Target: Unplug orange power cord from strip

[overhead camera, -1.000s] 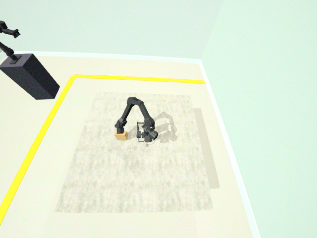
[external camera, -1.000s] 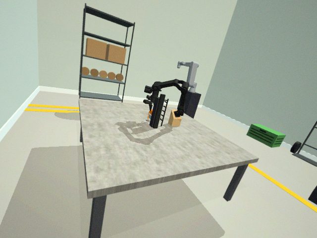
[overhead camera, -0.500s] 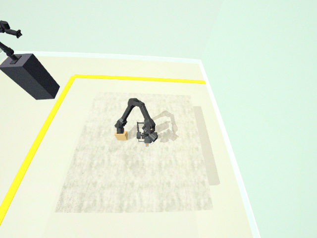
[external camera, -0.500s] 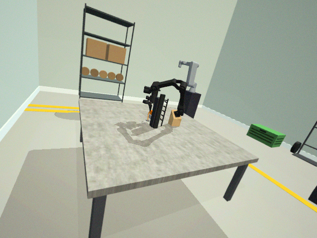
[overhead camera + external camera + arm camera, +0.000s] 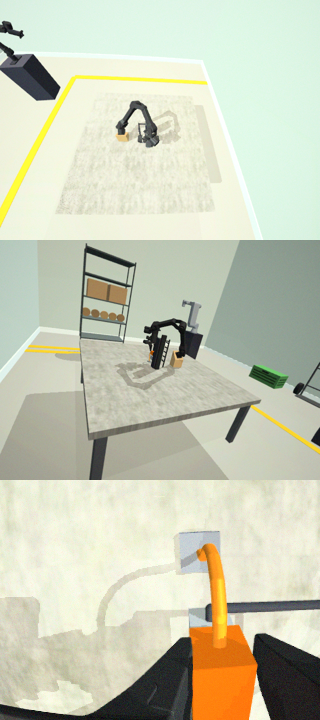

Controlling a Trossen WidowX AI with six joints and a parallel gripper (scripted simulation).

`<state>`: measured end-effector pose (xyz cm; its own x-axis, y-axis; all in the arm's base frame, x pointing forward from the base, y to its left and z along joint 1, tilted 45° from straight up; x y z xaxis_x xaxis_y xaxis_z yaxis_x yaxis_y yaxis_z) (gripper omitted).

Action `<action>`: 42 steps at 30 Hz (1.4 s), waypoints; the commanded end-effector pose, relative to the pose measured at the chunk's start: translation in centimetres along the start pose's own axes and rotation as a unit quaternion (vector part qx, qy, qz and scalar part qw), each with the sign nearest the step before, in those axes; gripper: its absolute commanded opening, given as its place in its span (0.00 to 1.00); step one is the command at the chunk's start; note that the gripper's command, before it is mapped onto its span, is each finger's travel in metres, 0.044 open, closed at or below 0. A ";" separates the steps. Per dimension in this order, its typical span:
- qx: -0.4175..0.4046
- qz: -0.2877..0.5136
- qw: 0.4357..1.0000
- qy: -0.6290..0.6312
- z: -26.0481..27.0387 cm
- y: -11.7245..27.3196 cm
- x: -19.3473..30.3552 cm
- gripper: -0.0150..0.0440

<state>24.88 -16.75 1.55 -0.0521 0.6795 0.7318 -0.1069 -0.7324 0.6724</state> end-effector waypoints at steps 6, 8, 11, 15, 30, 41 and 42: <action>0.008 -0.023 1.000 0.006 -0.1 0.2 -1.0 0.43; 0.008 -0.023 1.000 0.006 -0.1 0.2 -1.0 0.52; 0.008 -0.023 1.000 0.006 -0.1 0.2 -1.0 0.53; 0.008 -0.023 1.000 0.006 -0.1 0.2 -1.0 0.53; -0.002 -0.034 0.999 0.003 -0.2 1.4 -0.1 0.53; -0.002 -0.033 0.999 0.003 0.0 1.2 1.7 0.53; -0.002 -0.033 0.999 0.003 0.0 1.2 1.8 0.53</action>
<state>24.80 -16.88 3.51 -0.0576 0.7330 0.6777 -0.1176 -0.6791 0.7245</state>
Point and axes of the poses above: the point midway between the two fingers, 35 mm back from their tips, its own y axis back along the fingers, its own z axis across the jaws, x = y × z, the point moved 7 cm from there along y, back along the fingers, and after that the axes turned 8 degrees about y, right-handed, at the moved point
